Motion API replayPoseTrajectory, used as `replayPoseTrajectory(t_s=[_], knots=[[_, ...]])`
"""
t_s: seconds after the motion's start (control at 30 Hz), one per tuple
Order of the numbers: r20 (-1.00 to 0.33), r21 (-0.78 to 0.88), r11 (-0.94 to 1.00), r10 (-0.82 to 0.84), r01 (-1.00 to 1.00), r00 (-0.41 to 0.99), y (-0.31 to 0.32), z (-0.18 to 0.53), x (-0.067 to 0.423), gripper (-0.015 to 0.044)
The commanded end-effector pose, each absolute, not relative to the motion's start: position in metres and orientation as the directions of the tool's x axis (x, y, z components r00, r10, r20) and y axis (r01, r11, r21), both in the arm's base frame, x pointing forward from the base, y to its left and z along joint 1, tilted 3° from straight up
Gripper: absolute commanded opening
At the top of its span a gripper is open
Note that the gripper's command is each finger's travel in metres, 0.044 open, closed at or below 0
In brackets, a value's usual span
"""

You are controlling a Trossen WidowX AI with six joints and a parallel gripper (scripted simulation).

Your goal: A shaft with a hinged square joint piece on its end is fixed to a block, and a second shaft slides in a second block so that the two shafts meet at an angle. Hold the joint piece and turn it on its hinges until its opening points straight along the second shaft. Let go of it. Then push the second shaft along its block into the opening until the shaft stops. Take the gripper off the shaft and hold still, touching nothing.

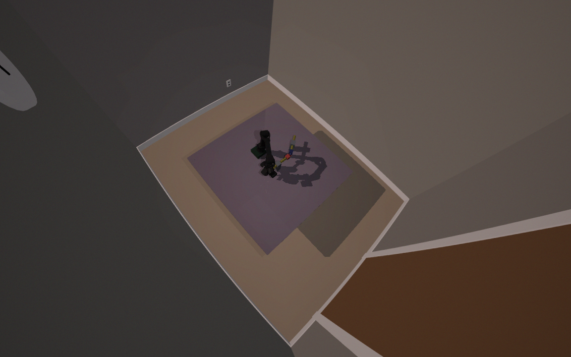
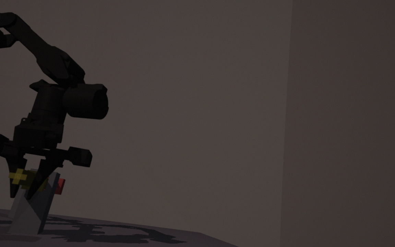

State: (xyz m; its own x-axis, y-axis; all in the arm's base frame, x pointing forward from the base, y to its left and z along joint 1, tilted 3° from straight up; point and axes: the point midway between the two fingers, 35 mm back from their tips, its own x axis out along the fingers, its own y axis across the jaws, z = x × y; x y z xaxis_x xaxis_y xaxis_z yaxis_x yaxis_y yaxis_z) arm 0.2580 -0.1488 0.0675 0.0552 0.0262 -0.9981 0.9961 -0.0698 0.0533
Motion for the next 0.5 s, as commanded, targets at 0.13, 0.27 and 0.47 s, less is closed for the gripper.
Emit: replayPoseTrajectory(t_s=[0.13, 0.27, 0.47], knots=[[-0.998, 0.055, -0.072, 0.023, 0.996, 0.057, -0.137, 0.068, 0.259, 0.0000], [-0.998, 0.055, -0.072, 0.023, 0.996, 0.057, -0.131, 0.068, 0.260, 0.0000], [-0.998, 0.055, -0.073, 0.024, 0.996, 0.057, -0.122, 0.068, 0.260, 0.0000]])
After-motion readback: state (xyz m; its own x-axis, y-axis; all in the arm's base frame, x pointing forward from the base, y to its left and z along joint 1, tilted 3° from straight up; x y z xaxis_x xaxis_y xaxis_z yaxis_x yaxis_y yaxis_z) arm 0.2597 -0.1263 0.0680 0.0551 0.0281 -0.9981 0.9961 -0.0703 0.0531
